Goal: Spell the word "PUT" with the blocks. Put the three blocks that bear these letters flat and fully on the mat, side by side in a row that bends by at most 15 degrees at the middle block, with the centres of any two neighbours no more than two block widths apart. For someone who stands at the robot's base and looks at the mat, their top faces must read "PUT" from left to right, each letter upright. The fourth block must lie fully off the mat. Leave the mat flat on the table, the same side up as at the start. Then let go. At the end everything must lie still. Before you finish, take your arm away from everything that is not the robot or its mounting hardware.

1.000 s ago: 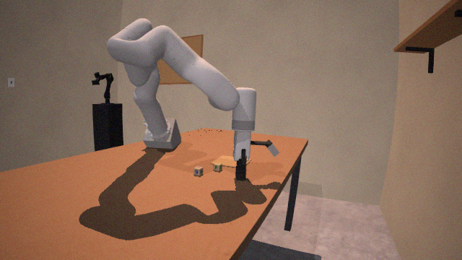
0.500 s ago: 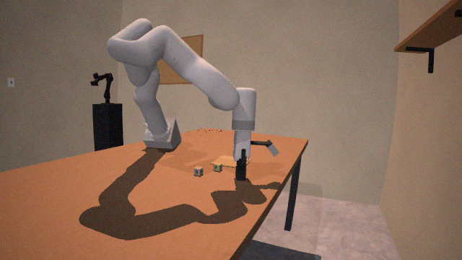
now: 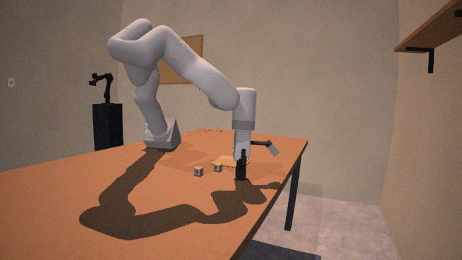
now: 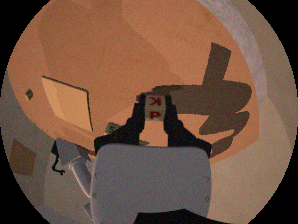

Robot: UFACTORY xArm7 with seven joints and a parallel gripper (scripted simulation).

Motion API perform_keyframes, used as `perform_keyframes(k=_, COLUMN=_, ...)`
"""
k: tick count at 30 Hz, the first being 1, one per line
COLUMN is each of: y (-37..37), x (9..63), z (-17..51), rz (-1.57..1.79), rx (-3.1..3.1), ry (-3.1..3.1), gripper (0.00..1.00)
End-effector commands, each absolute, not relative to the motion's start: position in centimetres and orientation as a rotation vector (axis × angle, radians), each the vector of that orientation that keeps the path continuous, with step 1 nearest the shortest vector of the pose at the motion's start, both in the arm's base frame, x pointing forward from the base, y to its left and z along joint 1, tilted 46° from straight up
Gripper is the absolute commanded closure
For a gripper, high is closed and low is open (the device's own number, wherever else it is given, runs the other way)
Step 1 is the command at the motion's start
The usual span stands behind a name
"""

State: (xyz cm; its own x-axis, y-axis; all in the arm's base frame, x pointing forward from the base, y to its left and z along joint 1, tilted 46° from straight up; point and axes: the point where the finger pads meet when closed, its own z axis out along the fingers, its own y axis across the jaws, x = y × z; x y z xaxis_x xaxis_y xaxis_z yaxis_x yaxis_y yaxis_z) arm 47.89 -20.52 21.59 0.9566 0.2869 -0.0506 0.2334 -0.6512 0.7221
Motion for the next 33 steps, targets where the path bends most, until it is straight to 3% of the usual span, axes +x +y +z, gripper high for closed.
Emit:
perform_keyframes(k=1, y=-19.9, x=47.9, z=22.1, rz=0.092, rx=2.305, ry=0.366, gripper=0.79)
perform_keyframes(k=18, y=-13.6, x=46.3, z=28.3, rz=0.092, rx=2.305, ry=0.366, gripper=0.79)
perform_keyframes(k=33, y=-13.1, x=46.3, z=28.3, rz=0.096, rx=2.307, ry=0.357, gripper=0.79)
